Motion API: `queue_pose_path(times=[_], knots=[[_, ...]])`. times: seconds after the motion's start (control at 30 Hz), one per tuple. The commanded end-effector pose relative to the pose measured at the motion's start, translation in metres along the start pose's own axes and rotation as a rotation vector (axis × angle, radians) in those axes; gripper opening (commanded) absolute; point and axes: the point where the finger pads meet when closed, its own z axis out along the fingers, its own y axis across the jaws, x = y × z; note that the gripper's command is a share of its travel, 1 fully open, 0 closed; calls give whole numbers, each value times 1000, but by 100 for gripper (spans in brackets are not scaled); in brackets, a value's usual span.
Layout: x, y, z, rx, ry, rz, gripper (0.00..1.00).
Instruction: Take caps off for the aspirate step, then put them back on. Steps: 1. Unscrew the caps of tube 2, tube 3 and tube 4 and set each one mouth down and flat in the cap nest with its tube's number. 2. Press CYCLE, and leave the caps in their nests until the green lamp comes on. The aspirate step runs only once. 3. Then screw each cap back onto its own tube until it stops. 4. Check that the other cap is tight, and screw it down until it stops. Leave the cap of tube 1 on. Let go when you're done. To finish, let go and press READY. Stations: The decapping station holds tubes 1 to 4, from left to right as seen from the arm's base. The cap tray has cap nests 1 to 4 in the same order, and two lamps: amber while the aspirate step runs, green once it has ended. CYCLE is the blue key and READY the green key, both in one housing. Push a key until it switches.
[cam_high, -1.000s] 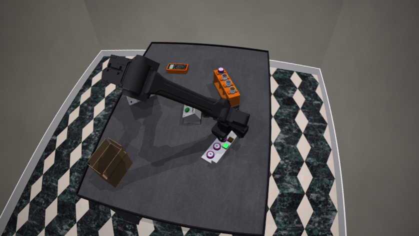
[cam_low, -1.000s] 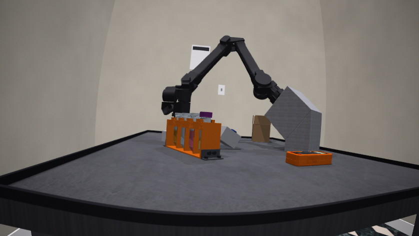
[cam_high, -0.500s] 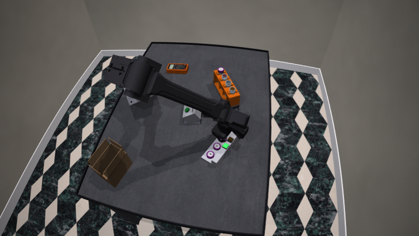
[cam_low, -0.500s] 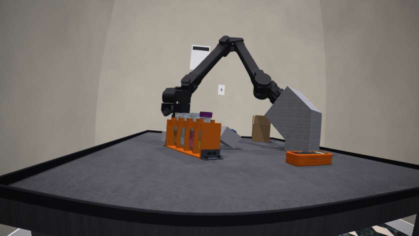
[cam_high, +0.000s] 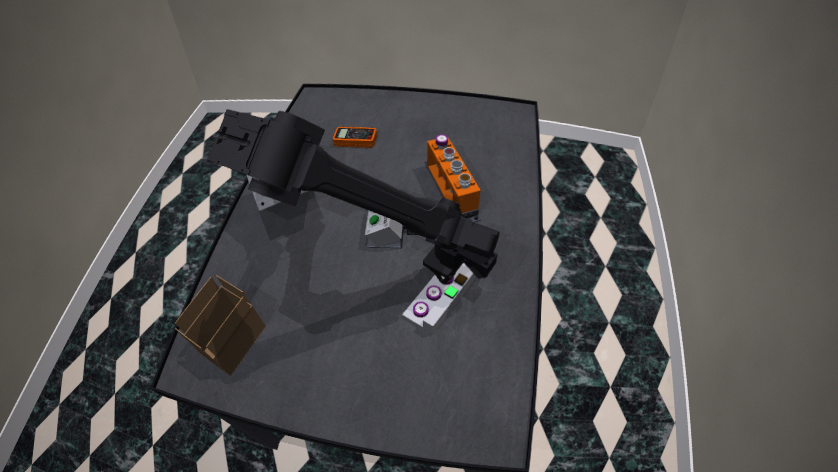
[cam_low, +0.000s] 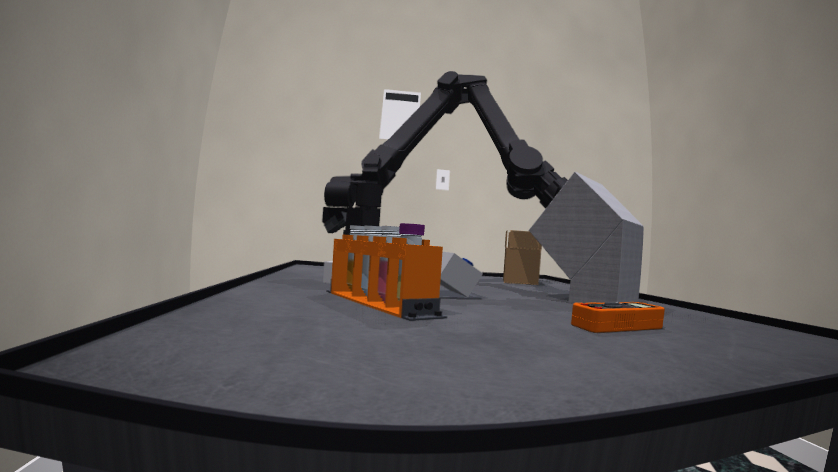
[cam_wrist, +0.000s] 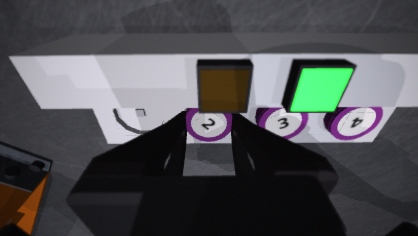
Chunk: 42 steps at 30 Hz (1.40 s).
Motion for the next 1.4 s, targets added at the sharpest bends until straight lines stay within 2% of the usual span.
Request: queue_pose_path(times=[0.0,0.23,0.27,0.47,0.73,0.8,0.83,0.9,1.2,1.27,1.3,1.37], knots=[[-6,1,-2,-4,-11,4,0],[-6,1,-2,-4,-11,4,0],[-1,3,-13,-10,-11,2,0],[-17,2,-48,-16,-34,20,0],[-18,2,-89,-18,-36,24,0],[-18,2,-89,-18,-36,24,0],[-12,7,-85,-11,-12,4,0],[-18,1,-105,-20,-36,25,0],[-18,0,-151,-23,-35,28,0],[-13,6,-148,-14,-15,8,0],[-4,14,-145,-10,-9,-104,0],[-4,14,-145,-10,-9,-104,0]])
